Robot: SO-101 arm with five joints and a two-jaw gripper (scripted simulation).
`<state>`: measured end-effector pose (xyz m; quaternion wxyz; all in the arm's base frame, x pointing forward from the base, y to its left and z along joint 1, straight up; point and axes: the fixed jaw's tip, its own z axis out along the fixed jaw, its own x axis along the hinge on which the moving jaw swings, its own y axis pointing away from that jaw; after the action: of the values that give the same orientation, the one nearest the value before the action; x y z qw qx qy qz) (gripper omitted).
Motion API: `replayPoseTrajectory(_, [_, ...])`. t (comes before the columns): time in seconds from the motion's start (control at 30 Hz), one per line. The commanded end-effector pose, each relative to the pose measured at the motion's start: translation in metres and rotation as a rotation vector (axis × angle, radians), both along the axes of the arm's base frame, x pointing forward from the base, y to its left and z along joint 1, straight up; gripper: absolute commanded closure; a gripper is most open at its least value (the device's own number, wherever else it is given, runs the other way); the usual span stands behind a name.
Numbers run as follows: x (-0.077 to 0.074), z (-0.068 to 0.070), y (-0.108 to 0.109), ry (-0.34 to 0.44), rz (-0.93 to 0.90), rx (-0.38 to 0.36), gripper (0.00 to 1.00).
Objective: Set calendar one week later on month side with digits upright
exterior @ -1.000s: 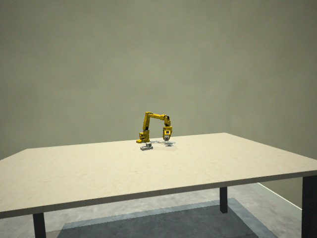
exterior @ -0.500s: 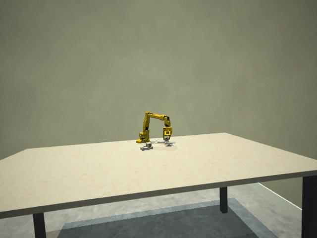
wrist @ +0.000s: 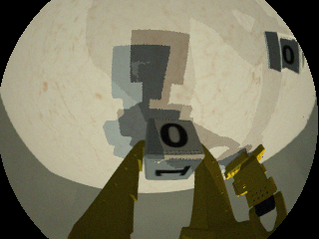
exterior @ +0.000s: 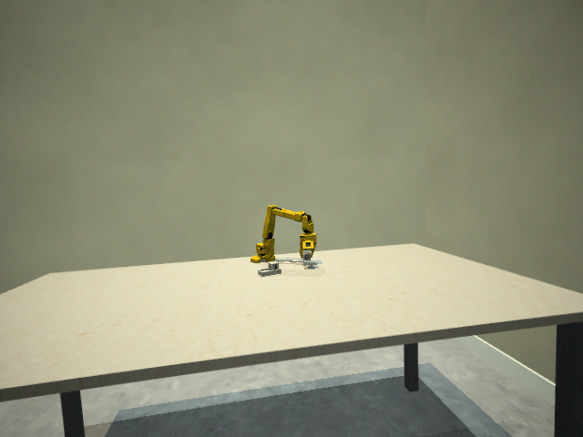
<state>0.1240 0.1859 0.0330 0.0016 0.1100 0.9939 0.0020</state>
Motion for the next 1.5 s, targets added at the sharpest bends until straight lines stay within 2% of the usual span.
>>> replayPoseTrajectory(0.0, [0.001,0.004,0.005,-0.022,-0.004,0.035,1.0])
replayPoseTrajectory(1.47, [0.001,-0.01,0.005,-0.022,-0.004,0.035,1.0])
